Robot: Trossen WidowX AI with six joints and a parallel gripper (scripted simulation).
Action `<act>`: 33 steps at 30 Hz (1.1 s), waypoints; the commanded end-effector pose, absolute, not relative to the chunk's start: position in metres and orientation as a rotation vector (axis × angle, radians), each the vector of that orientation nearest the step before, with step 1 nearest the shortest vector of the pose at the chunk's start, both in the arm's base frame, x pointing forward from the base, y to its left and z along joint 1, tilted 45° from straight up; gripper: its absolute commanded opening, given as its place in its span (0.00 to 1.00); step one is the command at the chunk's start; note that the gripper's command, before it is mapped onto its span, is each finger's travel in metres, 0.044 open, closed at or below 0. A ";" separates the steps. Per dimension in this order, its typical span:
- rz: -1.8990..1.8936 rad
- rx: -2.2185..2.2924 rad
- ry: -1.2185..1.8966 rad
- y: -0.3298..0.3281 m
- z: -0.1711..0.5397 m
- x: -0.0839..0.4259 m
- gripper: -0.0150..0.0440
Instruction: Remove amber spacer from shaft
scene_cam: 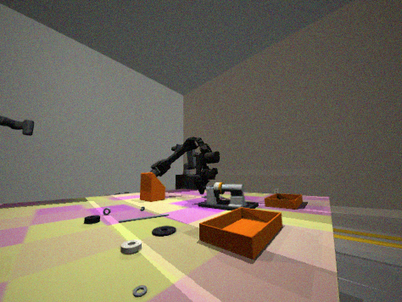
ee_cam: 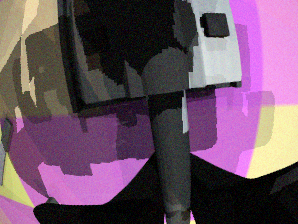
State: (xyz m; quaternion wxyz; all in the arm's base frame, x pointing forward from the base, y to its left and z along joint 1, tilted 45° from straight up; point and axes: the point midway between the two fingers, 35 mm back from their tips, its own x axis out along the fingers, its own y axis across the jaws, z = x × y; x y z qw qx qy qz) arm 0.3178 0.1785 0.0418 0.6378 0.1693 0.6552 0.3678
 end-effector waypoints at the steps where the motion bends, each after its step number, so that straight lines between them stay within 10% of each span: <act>1: 0.842 0.386 1.495 0.178 0.042 0.317 0.25; 33: 0.842 0.386 1.496 0.178 0.042 0.314 0.25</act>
